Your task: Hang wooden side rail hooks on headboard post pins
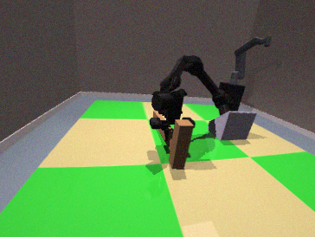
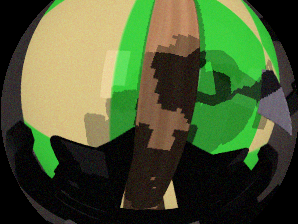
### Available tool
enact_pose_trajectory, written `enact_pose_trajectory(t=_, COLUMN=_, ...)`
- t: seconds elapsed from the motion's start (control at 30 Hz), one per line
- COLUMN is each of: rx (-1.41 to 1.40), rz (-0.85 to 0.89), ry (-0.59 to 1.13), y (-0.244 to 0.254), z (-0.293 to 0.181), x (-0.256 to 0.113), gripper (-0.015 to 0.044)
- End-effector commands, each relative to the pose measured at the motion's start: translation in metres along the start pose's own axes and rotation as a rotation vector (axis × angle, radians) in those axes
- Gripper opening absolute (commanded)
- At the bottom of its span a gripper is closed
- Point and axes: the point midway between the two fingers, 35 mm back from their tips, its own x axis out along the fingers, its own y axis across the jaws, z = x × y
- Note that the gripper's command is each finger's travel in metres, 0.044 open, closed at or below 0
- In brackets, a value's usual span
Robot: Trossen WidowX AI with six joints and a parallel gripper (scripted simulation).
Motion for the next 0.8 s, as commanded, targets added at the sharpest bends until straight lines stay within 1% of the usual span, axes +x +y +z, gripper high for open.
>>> enact_pose_trajectory(t=0.0, rx=0.002, rz=0.010, ry=0.007, y=0.0019, z=-0.0032, x=-0.0020, gripper=0.0000)
enact_pose_trajectory(t=0.77, rx=0.002, rz=0.010, ry=0.007, y=0.0020, z=-0.0031, x=0.0019, gripper=0.0000)
